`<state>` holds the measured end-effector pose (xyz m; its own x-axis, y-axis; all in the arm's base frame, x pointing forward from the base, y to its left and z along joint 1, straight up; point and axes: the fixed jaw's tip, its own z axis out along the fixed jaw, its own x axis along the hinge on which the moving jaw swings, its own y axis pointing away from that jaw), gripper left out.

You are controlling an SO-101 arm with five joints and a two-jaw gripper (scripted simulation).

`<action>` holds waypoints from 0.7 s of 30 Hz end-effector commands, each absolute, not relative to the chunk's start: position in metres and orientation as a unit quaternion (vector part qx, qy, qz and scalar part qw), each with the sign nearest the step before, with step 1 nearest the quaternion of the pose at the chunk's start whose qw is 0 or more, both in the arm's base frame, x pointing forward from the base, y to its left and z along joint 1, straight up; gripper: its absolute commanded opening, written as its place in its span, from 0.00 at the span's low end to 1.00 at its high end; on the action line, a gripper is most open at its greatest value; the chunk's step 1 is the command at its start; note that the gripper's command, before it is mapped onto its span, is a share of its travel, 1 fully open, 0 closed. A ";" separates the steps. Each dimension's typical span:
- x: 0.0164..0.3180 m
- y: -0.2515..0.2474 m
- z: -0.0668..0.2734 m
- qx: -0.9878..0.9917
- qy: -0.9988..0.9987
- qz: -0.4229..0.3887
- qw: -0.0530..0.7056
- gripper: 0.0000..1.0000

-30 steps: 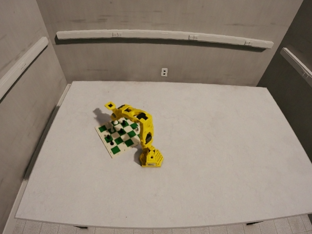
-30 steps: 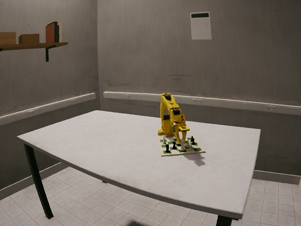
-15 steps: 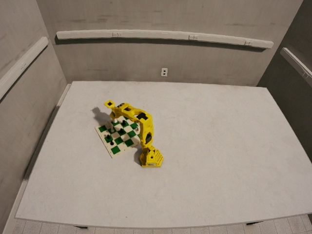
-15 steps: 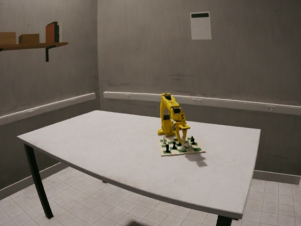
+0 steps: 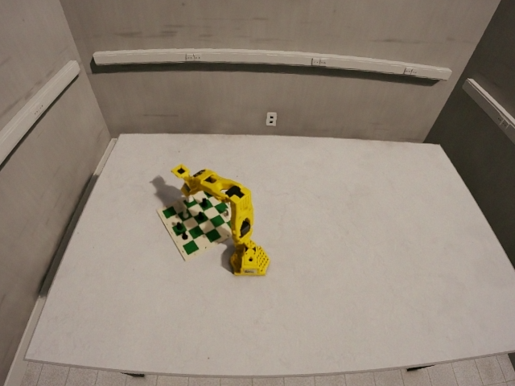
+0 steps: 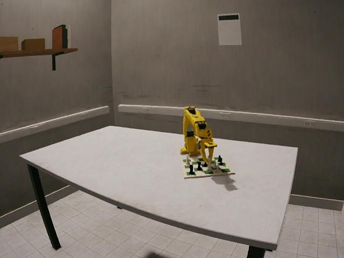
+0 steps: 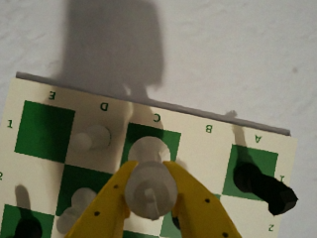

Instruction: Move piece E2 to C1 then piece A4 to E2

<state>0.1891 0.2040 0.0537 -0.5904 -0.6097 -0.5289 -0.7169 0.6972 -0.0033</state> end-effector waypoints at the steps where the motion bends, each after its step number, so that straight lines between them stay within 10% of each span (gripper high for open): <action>1: 0.188 0.206 0.051 -0.381 0.883 0.106 0.252 0.00; 21: 0.186 0.204 0.040 -0.381 0.883 0.106 0.252 0.00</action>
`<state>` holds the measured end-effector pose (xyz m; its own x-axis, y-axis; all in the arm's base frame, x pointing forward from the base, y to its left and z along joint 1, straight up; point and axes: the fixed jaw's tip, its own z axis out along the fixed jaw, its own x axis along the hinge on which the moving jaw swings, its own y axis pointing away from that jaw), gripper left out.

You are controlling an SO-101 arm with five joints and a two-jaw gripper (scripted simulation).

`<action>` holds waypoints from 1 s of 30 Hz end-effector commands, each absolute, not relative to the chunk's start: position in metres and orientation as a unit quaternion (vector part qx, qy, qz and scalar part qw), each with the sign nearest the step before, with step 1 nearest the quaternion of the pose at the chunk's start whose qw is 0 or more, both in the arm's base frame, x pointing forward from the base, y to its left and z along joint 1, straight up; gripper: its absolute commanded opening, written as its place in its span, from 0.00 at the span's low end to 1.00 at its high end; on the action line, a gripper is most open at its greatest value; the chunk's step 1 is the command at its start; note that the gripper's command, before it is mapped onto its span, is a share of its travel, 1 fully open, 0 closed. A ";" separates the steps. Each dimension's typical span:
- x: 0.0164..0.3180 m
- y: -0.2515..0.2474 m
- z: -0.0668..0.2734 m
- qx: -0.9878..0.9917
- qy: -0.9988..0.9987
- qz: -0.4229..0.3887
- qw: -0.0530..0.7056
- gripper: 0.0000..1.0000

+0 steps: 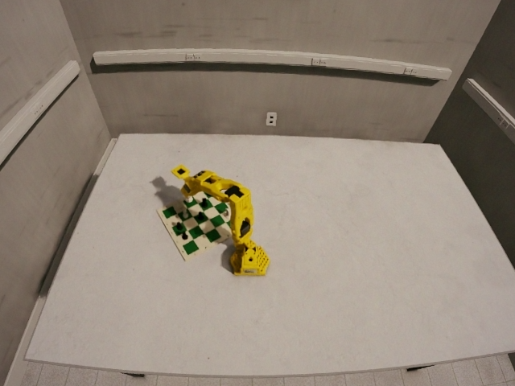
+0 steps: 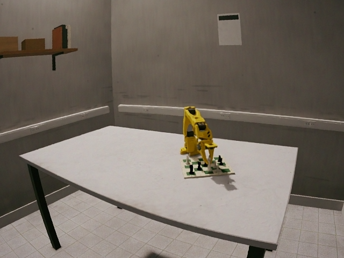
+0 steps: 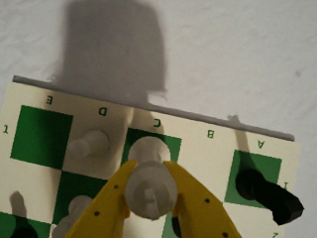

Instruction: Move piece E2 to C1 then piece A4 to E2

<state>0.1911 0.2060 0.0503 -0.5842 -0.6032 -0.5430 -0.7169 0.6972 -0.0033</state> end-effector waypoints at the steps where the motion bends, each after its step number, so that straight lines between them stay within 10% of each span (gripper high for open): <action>1: 0.185 0.204 0.038 -0.381 0.883 0.106 0.252 0.00; 30: 0.184 0.202 0.034 -0.381 0.883 0.105 0.251 0.10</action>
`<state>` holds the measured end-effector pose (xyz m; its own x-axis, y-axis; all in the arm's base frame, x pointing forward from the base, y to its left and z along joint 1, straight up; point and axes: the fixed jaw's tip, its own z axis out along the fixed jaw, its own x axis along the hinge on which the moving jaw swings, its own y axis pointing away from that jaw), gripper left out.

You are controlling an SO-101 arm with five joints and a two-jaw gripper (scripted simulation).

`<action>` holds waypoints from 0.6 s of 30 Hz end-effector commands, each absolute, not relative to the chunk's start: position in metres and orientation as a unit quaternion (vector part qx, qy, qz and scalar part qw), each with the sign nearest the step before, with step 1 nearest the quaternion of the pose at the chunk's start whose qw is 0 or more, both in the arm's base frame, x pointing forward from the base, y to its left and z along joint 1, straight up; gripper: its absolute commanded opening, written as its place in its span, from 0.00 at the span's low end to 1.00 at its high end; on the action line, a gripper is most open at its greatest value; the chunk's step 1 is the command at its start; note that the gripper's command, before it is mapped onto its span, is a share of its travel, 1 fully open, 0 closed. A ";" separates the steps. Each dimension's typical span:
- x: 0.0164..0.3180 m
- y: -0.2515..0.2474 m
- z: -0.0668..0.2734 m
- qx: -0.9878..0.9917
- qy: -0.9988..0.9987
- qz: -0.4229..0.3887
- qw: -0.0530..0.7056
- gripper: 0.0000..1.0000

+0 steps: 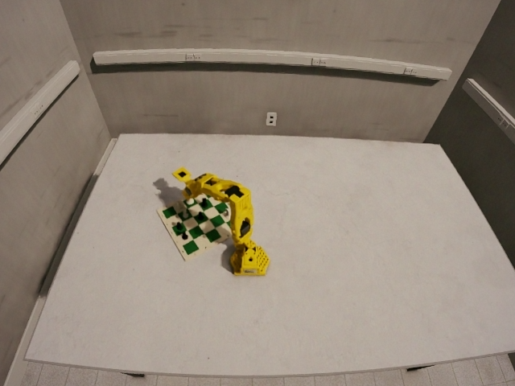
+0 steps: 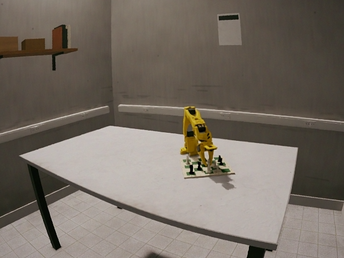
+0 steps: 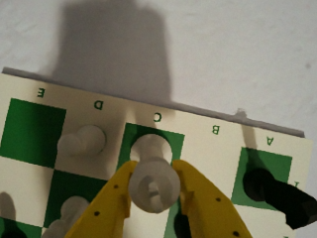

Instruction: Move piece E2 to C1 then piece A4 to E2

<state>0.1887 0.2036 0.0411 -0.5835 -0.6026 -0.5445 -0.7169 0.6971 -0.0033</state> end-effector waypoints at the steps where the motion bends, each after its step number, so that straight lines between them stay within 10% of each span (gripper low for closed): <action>1: 0.184 0.202 0.034 -0.381 0.883 0.105 0.251 0.11; 18: 0.182 0.205 0.034 -0.382 0.883 0.108 0.250 0.12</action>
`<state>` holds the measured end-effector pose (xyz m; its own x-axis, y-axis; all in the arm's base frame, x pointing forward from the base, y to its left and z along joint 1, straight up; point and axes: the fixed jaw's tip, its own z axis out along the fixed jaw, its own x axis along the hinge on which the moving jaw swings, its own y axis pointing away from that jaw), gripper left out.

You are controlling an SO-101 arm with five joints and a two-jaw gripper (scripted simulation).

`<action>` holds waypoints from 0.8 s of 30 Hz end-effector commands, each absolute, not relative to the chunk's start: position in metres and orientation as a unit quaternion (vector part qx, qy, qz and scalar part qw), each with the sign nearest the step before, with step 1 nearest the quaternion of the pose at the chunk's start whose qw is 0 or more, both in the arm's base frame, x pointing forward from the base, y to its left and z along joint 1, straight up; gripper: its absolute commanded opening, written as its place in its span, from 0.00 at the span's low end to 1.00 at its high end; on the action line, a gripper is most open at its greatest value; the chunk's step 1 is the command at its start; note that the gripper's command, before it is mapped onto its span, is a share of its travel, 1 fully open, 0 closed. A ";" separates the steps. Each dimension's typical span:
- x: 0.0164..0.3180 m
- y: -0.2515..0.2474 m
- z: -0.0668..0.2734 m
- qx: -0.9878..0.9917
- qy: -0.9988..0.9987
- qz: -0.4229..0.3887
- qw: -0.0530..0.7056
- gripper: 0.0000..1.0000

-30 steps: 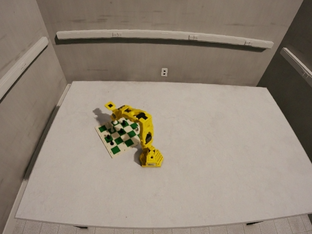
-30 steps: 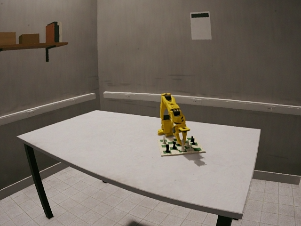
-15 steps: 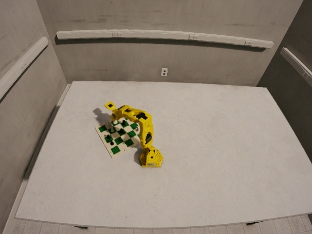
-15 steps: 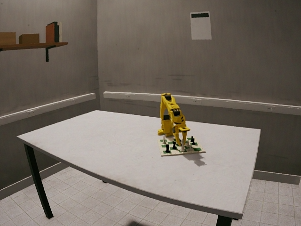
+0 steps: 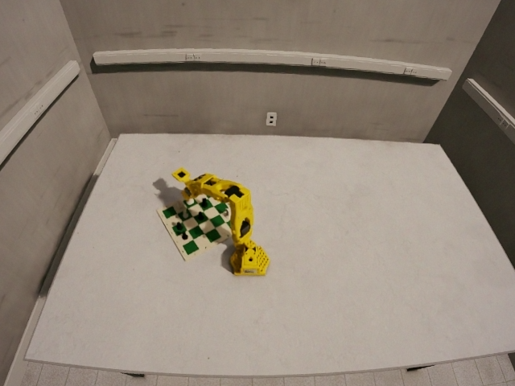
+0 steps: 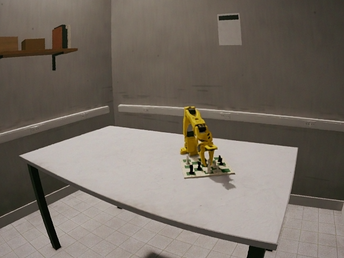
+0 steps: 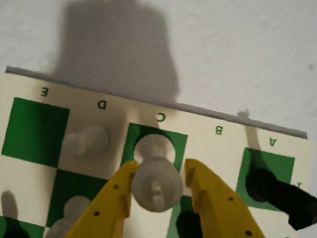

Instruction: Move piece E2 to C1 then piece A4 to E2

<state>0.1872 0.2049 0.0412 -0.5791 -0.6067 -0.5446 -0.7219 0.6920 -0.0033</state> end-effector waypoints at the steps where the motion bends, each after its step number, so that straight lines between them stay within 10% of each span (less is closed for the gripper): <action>1: 0.181 0.205 0.034 -0.382 0.883 0.109 0.250 0.12; 24: 0.181 0.206 0.036 -0.381 0.883 0.110 0.250 0.12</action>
